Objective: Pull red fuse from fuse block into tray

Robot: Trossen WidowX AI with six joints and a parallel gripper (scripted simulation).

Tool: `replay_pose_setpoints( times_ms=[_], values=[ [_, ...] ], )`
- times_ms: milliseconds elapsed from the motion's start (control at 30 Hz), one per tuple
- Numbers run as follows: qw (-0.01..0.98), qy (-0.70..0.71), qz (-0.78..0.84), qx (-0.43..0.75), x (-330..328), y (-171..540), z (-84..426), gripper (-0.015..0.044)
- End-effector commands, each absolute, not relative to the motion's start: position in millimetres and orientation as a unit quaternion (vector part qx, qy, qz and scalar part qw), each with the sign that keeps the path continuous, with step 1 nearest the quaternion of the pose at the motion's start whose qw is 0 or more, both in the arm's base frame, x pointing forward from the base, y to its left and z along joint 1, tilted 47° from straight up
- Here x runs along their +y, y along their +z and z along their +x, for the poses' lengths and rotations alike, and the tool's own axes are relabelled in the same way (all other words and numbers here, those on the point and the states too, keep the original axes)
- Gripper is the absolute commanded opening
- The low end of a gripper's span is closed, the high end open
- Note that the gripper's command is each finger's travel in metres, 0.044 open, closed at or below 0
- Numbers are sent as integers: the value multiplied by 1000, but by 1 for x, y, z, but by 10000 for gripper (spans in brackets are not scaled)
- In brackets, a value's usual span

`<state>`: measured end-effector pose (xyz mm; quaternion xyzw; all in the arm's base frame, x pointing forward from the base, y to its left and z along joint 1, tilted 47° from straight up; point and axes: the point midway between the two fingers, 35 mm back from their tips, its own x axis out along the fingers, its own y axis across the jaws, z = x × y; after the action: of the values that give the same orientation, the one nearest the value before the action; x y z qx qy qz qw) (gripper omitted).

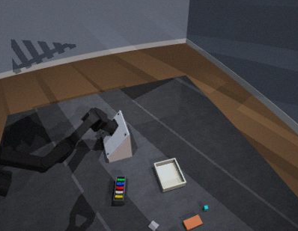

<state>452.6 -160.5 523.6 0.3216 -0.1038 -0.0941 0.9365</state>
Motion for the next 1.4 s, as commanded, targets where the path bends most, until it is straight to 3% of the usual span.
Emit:
replay_pose_setpoints(
  times_ms=[0,133,400,667,967,1167,1367],
  values=[
    [936,-92,323,-107,-160,525,452,374],
    [924,-67,338,-167,-162,558,427,269],
    [897,-52,300,-319,-181,643,327,70],
    [863,-22,215,-457,-155,712,208,70],
    [824,30,74,-561,-66,754,95,70],
    [799,72,-40,-595,19,756,45,70],
    [783,111,-148,-593,103,738,27,70]
  ],
)
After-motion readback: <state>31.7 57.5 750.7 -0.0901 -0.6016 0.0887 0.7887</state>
